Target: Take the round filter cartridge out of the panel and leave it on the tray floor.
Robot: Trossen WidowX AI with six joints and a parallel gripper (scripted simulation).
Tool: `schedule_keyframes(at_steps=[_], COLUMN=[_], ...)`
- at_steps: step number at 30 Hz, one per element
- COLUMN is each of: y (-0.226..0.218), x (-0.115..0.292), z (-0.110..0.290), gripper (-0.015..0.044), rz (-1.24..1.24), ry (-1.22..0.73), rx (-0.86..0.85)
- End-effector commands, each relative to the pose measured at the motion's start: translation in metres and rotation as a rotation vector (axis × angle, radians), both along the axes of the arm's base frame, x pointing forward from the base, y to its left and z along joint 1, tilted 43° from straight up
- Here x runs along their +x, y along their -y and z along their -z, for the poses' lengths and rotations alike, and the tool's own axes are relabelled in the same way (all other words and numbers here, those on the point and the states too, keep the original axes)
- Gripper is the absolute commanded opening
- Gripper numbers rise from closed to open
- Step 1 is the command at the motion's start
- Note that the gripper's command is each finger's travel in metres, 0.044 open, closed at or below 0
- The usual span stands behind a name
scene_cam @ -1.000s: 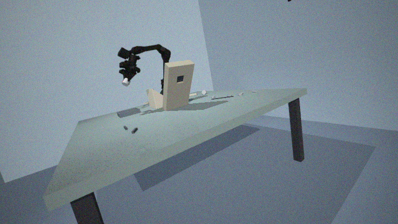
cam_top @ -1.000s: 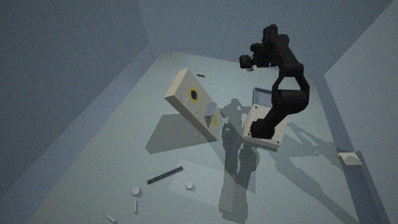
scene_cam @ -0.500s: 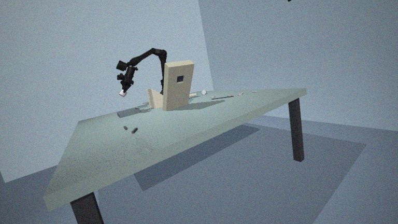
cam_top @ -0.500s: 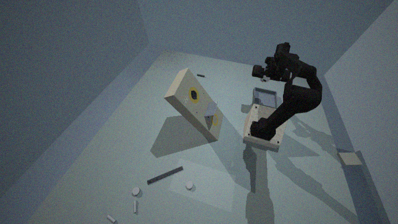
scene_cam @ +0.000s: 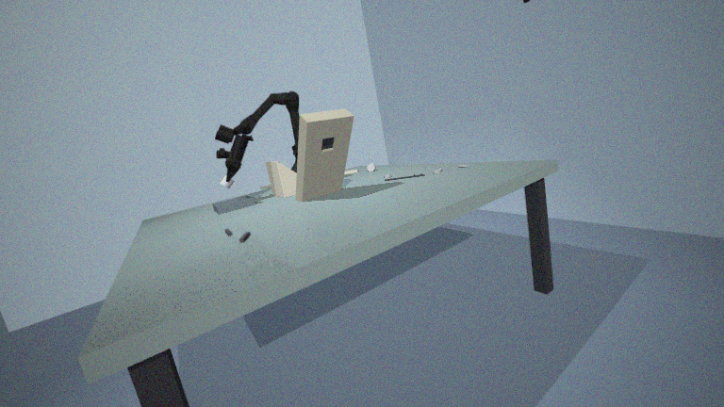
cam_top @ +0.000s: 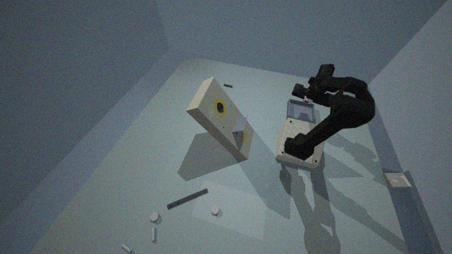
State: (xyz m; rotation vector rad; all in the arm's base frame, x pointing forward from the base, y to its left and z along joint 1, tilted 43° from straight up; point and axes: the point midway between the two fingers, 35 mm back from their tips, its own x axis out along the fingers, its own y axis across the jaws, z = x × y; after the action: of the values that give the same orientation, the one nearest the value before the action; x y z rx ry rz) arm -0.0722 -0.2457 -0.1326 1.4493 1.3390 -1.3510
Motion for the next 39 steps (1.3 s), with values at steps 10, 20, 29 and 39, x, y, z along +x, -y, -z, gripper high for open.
schedule_keyframes(at_steps=[10, 20, 29, 39], y=[-0.051, -0.050, -0.050, -0.003], x=[0.001, 0.002, 0.002, 0.000], z=[0.052, 0.050, 0.050, -0.003], gripper=[0.0000, 0.0184, 0.0420, 0.0440], rz=[0.006, 0.010, 0.010, 0.010], ry=[-0.009, -0.001, -0.001, 0.000], rx=[0.010, 0.020, 0.020, 0.021])
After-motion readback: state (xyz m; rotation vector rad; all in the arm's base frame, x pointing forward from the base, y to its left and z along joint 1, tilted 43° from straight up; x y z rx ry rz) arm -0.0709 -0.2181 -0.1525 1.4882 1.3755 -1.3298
